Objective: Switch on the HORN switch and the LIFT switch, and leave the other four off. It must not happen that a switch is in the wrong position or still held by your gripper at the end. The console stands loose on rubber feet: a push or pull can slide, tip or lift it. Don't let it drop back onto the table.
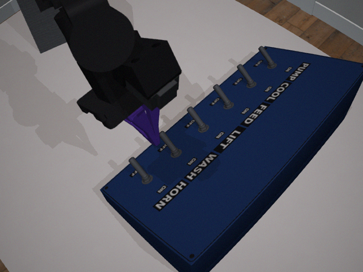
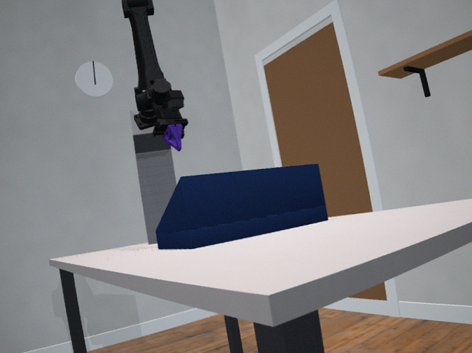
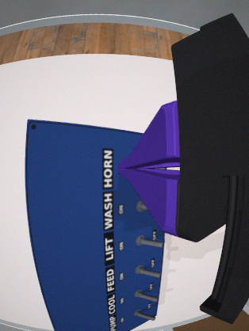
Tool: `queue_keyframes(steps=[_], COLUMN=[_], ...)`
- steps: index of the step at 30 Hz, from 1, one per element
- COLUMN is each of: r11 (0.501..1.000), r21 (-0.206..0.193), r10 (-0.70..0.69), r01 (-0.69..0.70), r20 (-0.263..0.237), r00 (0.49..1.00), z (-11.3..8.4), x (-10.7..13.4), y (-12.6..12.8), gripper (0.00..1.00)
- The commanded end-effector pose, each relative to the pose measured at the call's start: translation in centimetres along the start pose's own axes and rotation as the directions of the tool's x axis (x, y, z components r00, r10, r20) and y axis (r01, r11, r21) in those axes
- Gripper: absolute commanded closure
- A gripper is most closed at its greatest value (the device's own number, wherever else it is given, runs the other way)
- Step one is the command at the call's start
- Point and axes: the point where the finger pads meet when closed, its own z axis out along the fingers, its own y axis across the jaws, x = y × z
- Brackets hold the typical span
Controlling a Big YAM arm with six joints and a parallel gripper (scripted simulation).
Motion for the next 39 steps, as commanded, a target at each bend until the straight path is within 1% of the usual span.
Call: queue_keyframes(steps=[1, 6, 8, 9, 12, 14, 15, 17, 19, 20, 21, 22, 25, 27, 28, 29, 31, 32, 33, 35, 37, 38, 39], r11=[1.0, 1.0, 1.0, 1.0, 1.0, 1.0, 1.0, 1.0, 1.0, 1.0, 1.0, 1.0, 1.0, 1.0, 1.0, 1.0, 1.0, 1.0, 1.0, 1.0, 1.0, 1.0, 1.0], r21=[0.012, 0.009, 0.014, 0.01, 0.01, 0.01, 0.009, 0.009, 0.009, 0.009, 0.008, 0.008, 0.004, 0.002, 0.002, 0.001, 0.001, -0.001, -0.001, 0.011, 0.009, -0.001, -0.014], r10=[-0.012, -0.012, -0.014, -0.012, -0.012, -0.012, -0.012, -0.013, -0.013, -0.013, -0.013, -0.013, -0.01, -0.008, -0.007, -0.007, -0.007, -0.026, -0.026, -0.025, -0.021, -0.012, -0.001], r01=[0.012, 0.012, 0.013, 0.012, 0.012, 0.012, 0.012, 0.013, 0.013, 0.013, 0.013, 0.013, 0.01, 0.008, 0.007, 0.007, 0.007, 0.026, 0.026, 0.024, 0.021, 0.012, 0.001], r20=[0.012, 0.013, 0.028, 0.012, 0.006, 0.006, 0.005, 0.004, 0.002, 0.002, 0.0, 0.0, -0.014, -0.02, -0.023, -0.024, -0.024, 0.043, 0.043, 0.04, 0.032, 0.002, -0.037], r00=[1.0, 1.0, 1.0, 1.0, 1.0, 1.0, 1.0, 1.0, 1.0, 1.0, 1.0, 1.0, 1.0, 1.0, 1.0, 1.0, 1.0, 0.999, 0.999, 0.999, 0.999, 1.0, 0.999], z=[-1.5, -2.4, -2.3, -1.9, -1.6, -1.6, -1.4, -0.7, 0.0, 0.0, 0.1, 0.1, -0.8, -1.9, -2.4, -2.7, -2.7, -1.8, -1.9, -2.0, -2.2, -2.8, -2.8], x=[-0.6, -0.6, -1.3, -0.6, 0.5, 0.5, 1.0, 3.1, 6.5, 6.5, 8.6, 8.6, 15.1, 18.1, 19.1, 19.7, 19.7, 17.2, 17.4, 17.5, 17.9, 18.9, 20.4], y=[-0.6, -0.4, -0.7, -0.5, -0.5, -0.5, -0.5, -0.5, -0.6, -0.6, -0.6, -0.6, -0.3, 0.0, 0.1, 0.2, 0.2, 0.1, 0.1, -0.4, -0.2, 0.3, 0.7], gripper=[1.0, 1.0, 1.0, 1.0, 1.0, 1.0, 1.0, 1.0, 1.0, 1.0, 1.0, 1.0, 1.0, 1.0, 1.0, 1.0, 1.0, 1.0, 1.0, 1.0, 1.0, 1.0, 1.0])
